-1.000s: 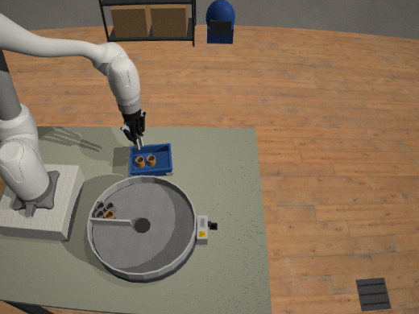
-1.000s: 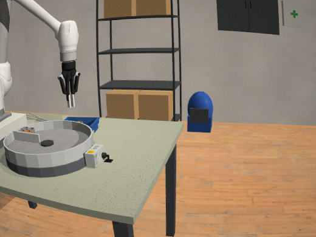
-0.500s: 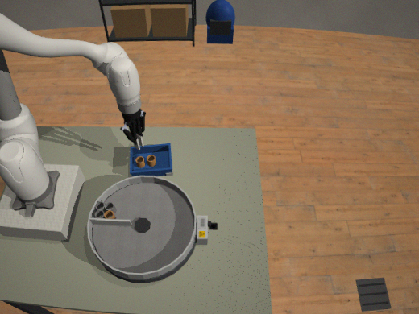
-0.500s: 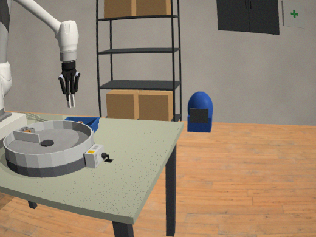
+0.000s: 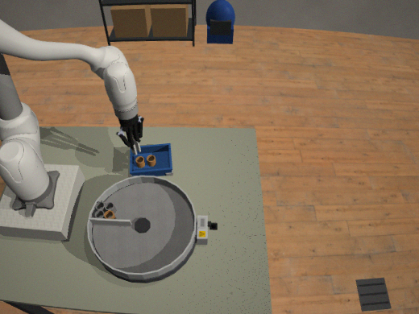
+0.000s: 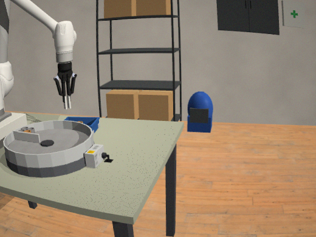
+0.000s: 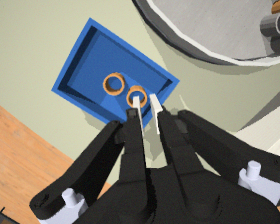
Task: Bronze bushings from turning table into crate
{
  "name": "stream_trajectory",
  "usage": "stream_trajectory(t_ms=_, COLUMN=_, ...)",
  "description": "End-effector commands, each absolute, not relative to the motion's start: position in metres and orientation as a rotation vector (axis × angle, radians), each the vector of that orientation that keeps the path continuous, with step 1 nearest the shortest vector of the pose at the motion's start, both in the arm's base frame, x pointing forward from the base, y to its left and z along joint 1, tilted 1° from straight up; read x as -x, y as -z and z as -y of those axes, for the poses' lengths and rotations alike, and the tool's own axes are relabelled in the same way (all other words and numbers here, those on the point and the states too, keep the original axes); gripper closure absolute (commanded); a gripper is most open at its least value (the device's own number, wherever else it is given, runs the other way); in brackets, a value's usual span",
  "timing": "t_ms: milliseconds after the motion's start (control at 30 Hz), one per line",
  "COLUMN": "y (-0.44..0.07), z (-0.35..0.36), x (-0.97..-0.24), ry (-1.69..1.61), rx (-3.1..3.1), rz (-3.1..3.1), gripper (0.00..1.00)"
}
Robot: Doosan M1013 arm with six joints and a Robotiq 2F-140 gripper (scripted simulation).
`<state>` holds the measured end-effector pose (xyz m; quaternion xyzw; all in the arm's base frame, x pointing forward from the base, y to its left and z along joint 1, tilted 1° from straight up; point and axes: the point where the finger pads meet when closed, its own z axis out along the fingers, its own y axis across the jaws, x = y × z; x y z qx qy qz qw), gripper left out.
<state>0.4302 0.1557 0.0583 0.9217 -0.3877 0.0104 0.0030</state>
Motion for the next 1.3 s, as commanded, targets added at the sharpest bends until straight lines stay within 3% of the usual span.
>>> stream_trajectory(t_ms=0, y=-0.058, z=-0.132, x=-0.422, ry=-0.033, rx=-2.842, rz=1.326, gripper=0.90)
stream_trajectory(t_ms=833, y=-0.060, z=0.081, x=-0.350, ry=-0.034, rx=-2.250, rz=2.196, gripper=0.90)
stream_trajectory(t_ms=1267, y=-0.061, z=0.123, x=-0.336, ry=-0.034, rx=-2.100, rz=2.342, gripper=0.90)
